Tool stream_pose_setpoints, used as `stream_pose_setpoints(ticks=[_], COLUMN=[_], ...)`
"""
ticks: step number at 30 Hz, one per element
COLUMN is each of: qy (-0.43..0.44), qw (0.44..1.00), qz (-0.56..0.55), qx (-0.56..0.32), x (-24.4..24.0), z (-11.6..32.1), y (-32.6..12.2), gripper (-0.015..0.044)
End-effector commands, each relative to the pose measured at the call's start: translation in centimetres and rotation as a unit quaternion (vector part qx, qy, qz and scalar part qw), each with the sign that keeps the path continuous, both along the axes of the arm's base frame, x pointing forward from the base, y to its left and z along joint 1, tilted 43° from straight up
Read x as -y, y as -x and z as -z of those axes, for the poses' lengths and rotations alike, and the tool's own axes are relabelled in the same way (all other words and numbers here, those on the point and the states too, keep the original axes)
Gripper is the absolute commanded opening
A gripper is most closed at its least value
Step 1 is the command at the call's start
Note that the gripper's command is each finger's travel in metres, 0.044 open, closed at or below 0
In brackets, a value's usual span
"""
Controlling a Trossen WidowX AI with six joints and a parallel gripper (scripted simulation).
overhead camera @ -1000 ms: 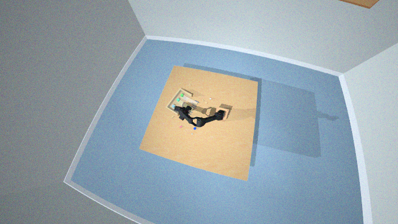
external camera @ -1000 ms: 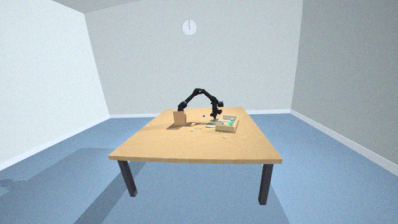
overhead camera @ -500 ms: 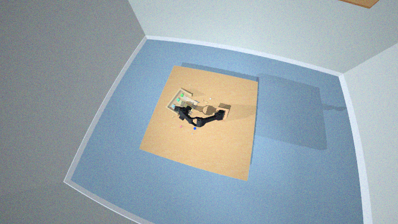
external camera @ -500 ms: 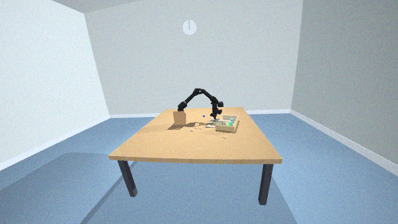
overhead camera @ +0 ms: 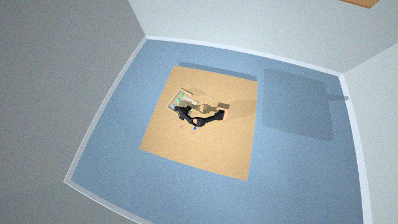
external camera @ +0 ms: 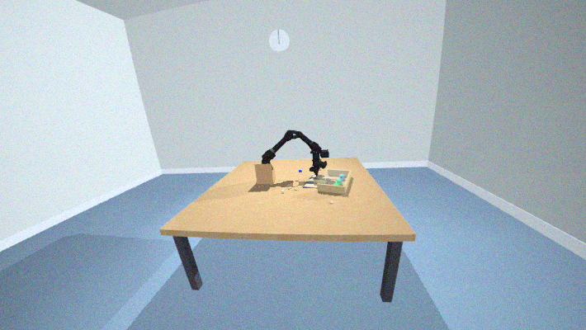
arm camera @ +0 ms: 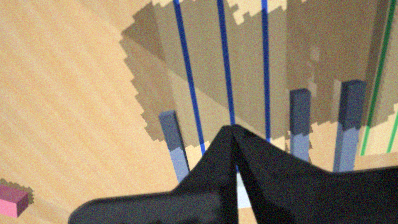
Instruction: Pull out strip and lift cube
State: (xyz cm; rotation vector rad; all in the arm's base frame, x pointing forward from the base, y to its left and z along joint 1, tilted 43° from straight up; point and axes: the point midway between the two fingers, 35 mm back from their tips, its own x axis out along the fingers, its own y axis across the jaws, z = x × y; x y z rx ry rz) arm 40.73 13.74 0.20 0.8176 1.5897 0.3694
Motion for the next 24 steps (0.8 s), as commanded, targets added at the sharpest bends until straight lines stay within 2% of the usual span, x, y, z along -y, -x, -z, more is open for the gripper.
stream_pose_setpoints(ticks=[1,24], qy=[0.002,0.002], qw=[1.0,1.0], qz=[-0.001,-0.001], qx=[-0.001,-0.001], x=[-0.2,-0.8], z=[0.2,-0.1], y=[0.0,2.3], gripper=[0.0,0.0])
